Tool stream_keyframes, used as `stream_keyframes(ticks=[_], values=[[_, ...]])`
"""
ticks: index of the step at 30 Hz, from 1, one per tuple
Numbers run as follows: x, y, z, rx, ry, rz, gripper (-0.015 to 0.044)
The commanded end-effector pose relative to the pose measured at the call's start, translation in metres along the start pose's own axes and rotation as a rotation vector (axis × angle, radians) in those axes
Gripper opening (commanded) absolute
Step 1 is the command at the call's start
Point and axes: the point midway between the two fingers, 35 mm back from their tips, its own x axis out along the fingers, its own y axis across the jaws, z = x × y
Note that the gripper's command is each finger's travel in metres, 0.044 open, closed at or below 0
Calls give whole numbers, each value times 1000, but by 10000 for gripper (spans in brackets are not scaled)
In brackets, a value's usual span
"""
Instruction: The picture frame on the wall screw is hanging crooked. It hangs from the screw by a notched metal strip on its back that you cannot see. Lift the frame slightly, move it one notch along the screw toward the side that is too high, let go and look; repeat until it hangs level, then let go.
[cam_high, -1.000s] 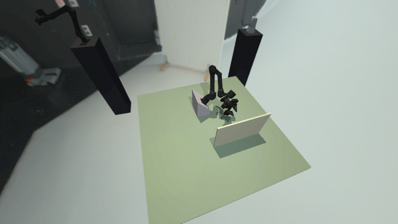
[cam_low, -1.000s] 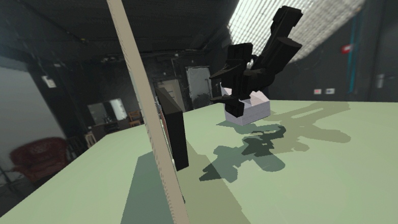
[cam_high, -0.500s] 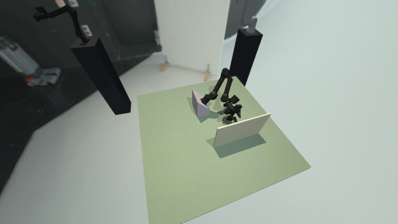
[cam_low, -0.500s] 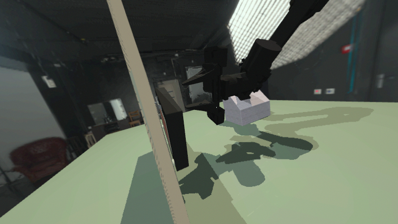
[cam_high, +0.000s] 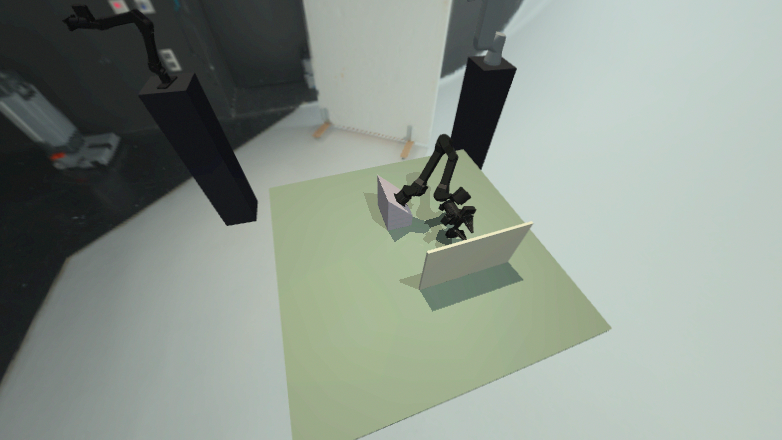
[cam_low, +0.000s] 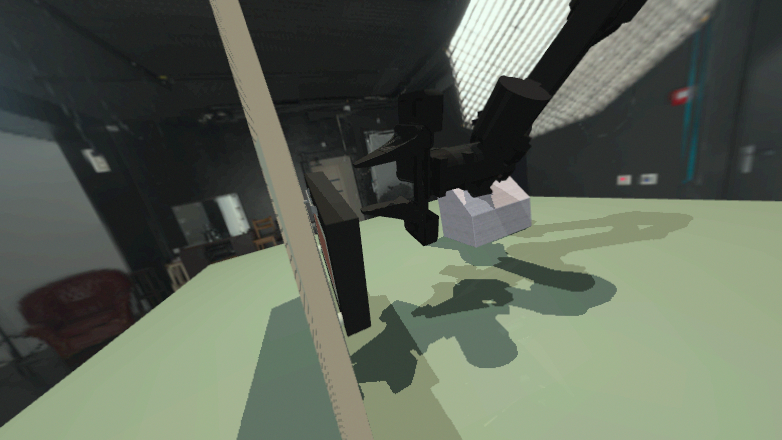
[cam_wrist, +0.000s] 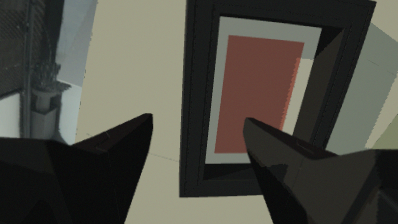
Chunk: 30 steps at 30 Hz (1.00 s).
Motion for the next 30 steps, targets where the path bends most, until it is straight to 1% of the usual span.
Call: stream_keyframes(ticks=[1,26,30], values=[[1,0,-1,4,6,-1,260],[39,0,-1,4,7,1,260],[40,0,-1,4,7,1,260]])
